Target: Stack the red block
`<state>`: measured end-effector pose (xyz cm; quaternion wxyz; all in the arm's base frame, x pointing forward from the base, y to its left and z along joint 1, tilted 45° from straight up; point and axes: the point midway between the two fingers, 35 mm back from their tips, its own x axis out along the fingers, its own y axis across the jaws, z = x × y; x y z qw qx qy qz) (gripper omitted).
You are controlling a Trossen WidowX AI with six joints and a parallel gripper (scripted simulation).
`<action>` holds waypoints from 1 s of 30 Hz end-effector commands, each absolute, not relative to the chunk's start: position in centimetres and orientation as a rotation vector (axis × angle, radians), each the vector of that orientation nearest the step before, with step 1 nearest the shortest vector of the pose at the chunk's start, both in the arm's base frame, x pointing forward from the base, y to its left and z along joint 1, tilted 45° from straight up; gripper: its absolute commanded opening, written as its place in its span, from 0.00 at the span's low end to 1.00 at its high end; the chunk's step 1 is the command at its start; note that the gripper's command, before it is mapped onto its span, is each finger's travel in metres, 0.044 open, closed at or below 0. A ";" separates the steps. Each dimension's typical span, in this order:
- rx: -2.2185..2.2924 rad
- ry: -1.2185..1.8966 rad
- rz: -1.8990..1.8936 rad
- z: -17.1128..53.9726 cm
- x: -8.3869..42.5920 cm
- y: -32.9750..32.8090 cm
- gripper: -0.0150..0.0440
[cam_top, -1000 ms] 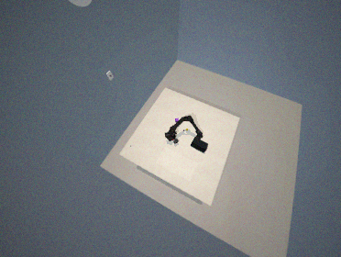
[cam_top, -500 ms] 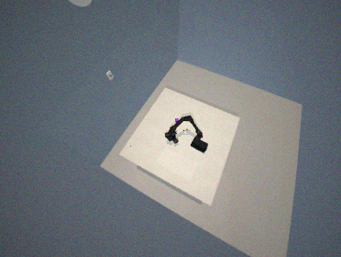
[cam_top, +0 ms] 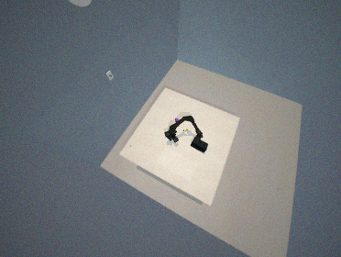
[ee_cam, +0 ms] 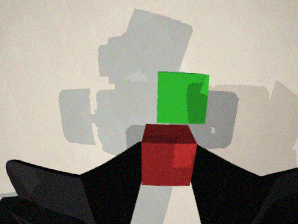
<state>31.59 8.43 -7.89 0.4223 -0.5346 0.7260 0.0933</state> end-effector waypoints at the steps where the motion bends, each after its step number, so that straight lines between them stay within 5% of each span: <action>1: -1.330 1.817 0.235 -6.4 31.7 10.0 0.25; 30: -1.329 1.816 0.237 -3.9 33.9 14.9 0.25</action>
